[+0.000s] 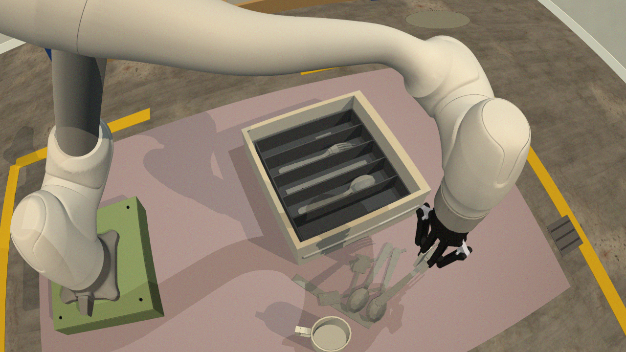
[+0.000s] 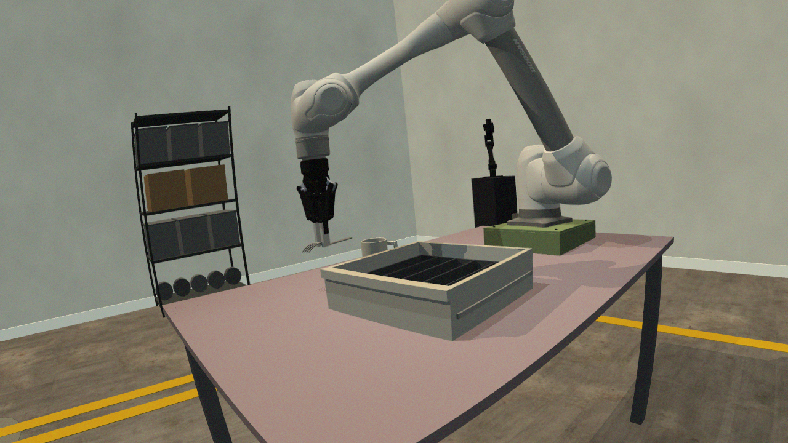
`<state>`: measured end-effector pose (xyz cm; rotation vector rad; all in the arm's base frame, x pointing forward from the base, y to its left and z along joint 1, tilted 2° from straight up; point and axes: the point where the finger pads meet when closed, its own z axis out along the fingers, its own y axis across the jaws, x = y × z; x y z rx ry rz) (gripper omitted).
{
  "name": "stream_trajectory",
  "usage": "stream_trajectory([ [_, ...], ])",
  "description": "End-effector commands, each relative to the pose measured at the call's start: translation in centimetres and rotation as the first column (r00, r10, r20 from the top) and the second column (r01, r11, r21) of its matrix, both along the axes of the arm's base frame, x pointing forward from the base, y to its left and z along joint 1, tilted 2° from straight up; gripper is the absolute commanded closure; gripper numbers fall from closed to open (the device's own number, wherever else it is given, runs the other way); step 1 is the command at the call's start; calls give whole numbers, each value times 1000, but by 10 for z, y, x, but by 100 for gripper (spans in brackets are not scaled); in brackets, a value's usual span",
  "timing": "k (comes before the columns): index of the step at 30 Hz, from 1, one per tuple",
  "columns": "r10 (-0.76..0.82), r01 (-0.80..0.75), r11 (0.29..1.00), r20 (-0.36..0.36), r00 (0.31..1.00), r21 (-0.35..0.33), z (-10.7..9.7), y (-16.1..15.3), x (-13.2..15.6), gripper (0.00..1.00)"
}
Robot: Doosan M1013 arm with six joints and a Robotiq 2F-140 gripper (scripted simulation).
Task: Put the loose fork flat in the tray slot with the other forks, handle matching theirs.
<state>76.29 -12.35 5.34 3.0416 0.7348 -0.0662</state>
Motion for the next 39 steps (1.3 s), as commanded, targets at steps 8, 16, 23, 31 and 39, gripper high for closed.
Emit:
stream_trajectory([
  [8, 1, -1, 1000, 2, 1000, 6, 50, 3, 3, 98],
  [16, 1, -1, 1000, 2, 1000, 6, 63, 4, 4, 98],
  [23, 1, -1, 1000, 2, 1000, 6, 66, 4, 4, 98],
  [31, 1, -1, 1000, 2, 1000, 6, 66, 4, 4, 98],
  [39, 1, -1, 1000, 2, 1000, 6, 66, 4, 4, 98],
])
